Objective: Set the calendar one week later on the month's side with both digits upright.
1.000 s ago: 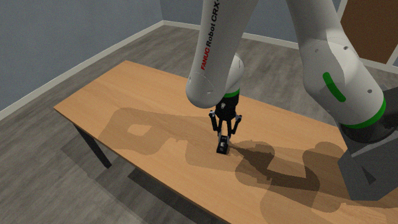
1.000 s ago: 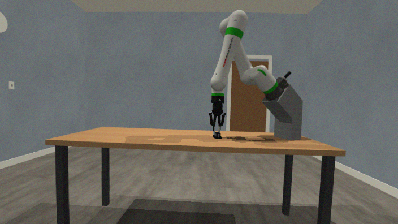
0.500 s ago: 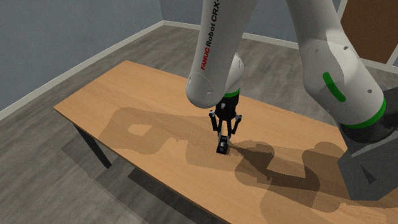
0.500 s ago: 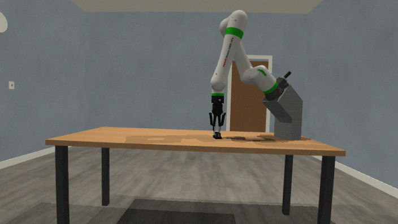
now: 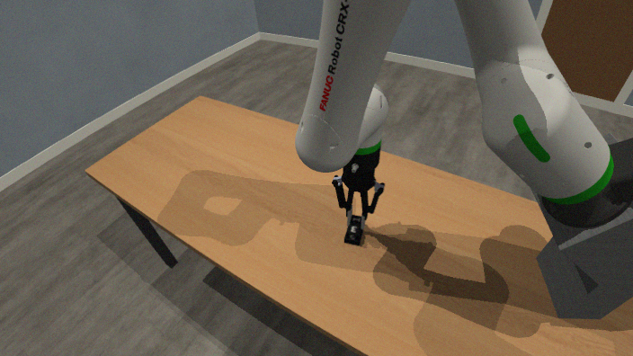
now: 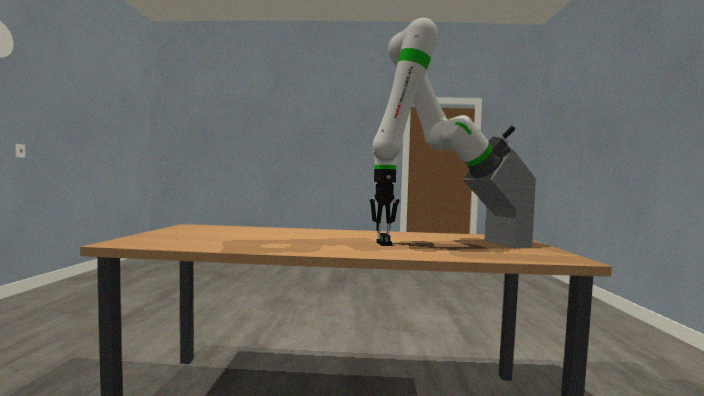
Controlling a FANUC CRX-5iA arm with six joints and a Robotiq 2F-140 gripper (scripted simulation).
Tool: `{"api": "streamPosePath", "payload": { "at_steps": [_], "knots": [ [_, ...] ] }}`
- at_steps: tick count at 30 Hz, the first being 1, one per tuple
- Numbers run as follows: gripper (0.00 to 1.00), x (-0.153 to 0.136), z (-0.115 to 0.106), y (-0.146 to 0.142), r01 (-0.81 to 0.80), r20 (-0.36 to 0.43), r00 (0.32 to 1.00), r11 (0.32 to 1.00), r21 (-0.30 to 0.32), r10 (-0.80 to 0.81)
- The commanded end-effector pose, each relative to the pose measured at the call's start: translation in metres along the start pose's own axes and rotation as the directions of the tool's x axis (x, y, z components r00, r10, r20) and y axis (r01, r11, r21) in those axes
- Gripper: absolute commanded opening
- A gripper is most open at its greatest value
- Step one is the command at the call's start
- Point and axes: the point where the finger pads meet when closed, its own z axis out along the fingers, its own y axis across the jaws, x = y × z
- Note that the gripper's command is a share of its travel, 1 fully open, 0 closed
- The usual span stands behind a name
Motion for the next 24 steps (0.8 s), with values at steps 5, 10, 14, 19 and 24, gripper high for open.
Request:
{"api": "streamPosePath", "payload": {
  "at_steps": [5,10,14,19,24],
  "knots": [
    [0.17,0.0001,-0.0001,-0.0001,0.000,0.000,1.000,1.000,0.000,0.000],
    [0.17,0.0001,-0.0001,-0.0001,0.000,0.000,1.000,1.000,0.000,0.000],
    [0.17,0.0001,-0.0001,-0.0001,0.000,0.000,1.000,1.000,0.000,0.000],
    [0.20,0.0001,-0.0001,-0.0001,0.000,0.000,1.000,1.000,0.000,0.000],
    [0.22,0.0001,-0.0001,-0.0001,0.000,0.000,1.000,1.000,0.000,0.000]
  ]
}}
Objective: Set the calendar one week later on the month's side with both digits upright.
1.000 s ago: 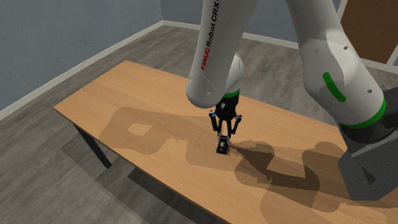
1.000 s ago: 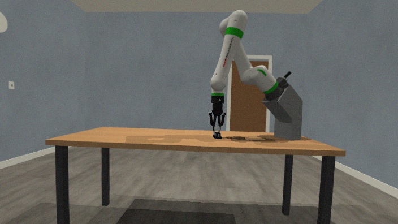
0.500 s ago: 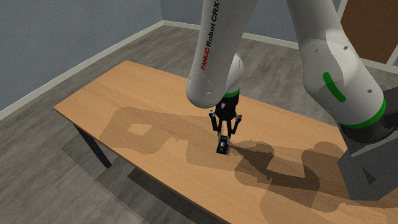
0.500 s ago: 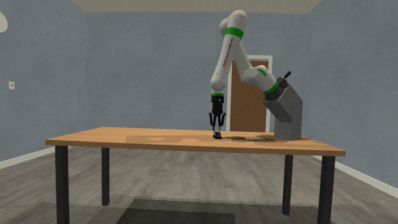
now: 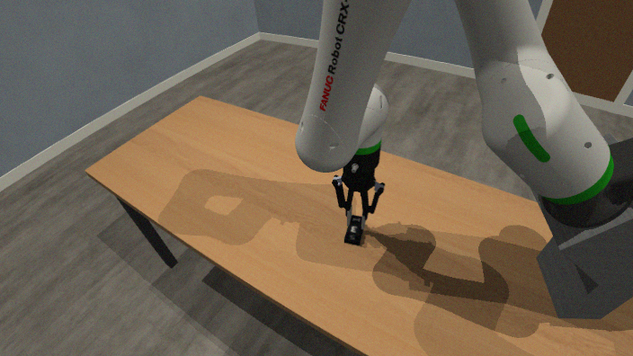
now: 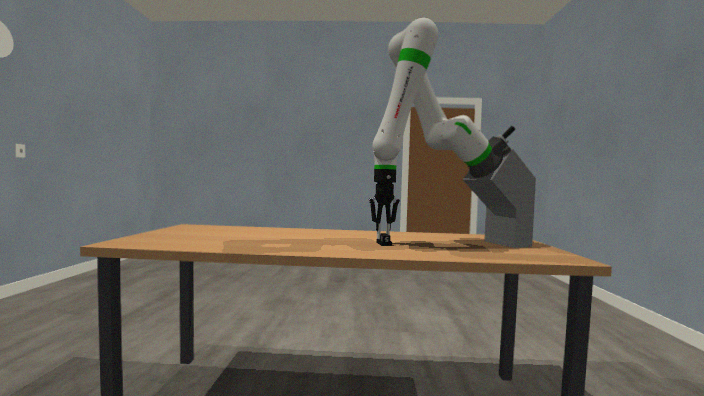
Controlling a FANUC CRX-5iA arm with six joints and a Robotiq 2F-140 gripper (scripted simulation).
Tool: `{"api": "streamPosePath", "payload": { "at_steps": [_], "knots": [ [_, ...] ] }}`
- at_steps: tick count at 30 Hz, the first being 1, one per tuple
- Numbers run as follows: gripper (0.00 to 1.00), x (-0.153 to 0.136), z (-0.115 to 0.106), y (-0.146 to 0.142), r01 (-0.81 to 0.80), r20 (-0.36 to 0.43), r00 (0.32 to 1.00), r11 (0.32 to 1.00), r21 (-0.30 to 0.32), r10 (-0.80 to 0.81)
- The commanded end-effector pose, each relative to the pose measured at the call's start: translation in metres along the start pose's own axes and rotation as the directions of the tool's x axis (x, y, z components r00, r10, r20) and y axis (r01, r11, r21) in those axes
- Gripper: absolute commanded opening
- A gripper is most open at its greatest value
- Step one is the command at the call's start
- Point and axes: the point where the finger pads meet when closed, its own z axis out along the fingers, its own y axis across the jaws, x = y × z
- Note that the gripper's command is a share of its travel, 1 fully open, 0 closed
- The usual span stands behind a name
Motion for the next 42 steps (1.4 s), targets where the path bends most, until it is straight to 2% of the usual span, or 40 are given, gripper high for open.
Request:
{"api": "streamPosePath", "payload": {
  "at_steps": [1,9,24,32,34,42],
  "knots": [
    [0.22,0.000,0.000,0.000,0.000,0.000,1.000,1.000,0.000,0.000],
    [0.29,0.000,0.000,0.000,0.000,0.000,1.000,1.000,0.000,0.000],
    [0.29,0.000,-0.003,0.000,0.000,0.000,1.000,1.000,0.000,0.000],
    [0.29,0.000,-0.033,0.000,0.000,0.000,1.000,1.000,0.000,0.000],
    [0.29,0.000,-0.033,0.000,0.000,0.000,1.000,1.000,0.000,0.000],
    [0.29,0.000,-0.074,0.000,0.000,0.000,1.000,1.000,0.000,0.000]
  ]
}}
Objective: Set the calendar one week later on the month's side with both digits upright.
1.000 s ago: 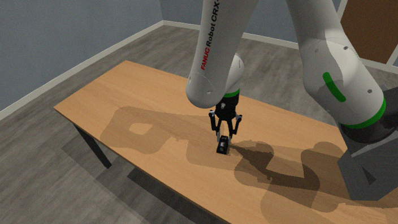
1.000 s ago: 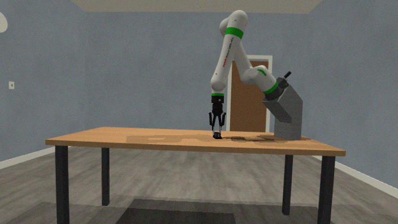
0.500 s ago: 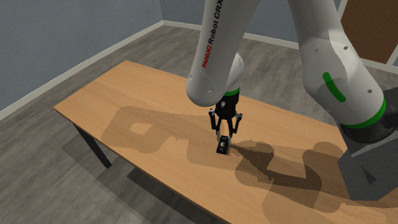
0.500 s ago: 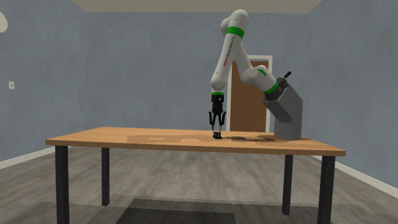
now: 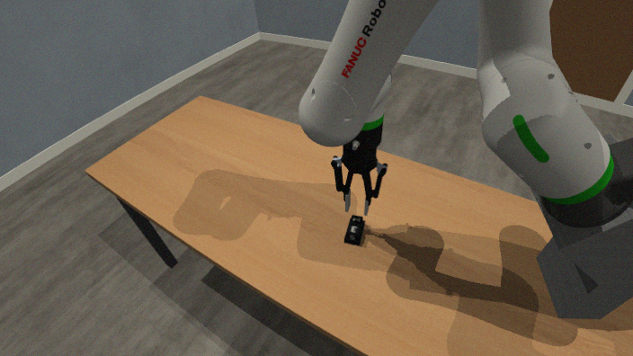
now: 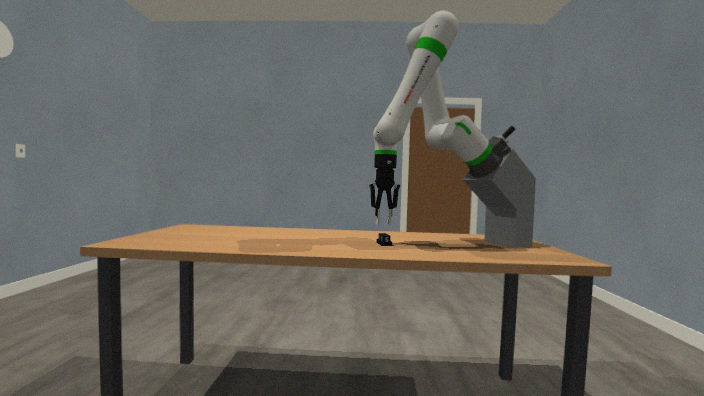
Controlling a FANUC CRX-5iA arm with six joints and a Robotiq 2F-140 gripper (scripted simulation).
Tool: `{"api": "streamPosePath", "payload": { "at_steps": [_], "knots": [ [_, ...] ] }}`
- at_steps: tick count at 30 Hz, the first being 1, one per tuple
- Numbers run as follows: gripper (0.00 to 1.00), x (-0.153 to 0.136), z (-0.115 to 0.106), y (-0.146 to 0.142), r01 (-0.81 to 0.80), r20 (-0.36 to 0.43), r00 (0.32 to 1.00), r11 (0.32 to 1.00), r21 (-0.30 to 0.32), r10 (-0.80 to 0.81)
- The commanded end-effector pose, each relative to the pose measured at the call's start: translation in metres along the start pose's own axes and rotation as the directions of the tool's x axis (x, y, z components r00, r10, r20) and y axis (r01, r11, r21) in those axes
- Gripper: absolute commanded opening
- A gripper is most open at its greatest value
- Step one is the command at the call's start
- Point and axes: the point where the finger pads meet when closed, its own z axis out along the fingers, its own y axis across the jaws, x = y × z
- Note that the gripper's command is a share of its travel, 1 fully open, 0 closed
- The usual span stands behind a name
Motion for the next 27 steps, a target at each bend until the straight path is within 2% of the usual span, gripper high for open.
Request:
{"api": "streamPosePath", "payload": {
  "at_steps": [1,5,11,12,27],
  "knots": [
    [0.29,-0.001,-0.017,0.000,0.000,-0.002,1.000,1.000,0.000,0.000],
    [0.29,-0.001,-0.027,0.000,0.000,-0.002,1.000,1.000,0.000,0.000],
    [0.29,-0.001,-0.029,0.000,0.000,-0.002,1.000,1.000,0.000,0.000],
    [1.00,-0.001,-0.029,0.000,0.000,-0.002,1.000,1.000,0.000,0.000],
    [1.00,-0.001,-0.029,0.000,0.000,-0.002,1.000,1.000,0.000,0.000]
  ]
}}
